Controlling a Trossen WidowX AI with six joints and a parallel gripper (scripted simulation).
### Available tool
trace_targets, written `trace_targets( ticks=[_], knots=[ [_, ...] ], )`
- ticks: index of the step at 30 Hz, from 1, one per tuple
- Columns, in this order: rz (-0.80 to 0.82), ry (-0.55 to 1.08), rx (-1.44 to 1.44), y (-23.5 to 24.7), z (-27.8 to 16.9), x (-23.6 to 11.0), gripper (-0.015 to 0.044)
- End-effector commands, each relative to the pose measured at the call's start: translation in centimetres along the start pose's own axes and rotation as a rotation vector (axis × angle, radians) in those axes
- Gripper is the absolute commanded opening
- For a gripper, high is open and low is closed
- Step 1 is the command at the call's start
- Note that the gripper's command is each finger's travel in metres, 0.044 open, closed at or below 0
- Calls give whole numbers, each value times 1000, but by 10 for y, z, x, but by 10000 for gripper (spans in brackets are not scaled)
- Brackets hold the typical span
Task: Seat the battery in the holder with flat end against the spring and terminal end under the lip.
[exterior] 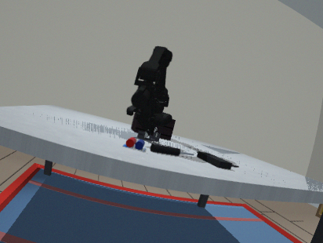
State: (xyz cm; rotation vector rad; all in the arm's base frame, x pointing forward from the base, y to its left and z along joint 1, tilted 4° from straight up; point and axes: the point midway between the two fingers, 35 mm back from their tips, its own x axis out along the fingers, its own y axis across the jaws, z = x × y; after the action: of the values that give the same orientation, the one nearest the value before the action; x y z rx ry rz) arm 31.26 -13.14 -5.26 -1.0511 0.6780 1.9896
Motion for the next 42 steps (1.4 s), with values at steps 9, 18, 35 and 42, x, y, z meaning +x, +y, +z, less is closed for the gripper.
trace_targets(
  ticks=[9, 18, 35, 42],
  knots=[
    [9, 81, 5, 0, -5, 0, 69],
    [15, 127, 7, -1, -5, 3, 69],
    [26, 214, 10, -2, -4, 7, 69],
    [29, 251, 13, -2, -3, 9, 69]
  ],
)
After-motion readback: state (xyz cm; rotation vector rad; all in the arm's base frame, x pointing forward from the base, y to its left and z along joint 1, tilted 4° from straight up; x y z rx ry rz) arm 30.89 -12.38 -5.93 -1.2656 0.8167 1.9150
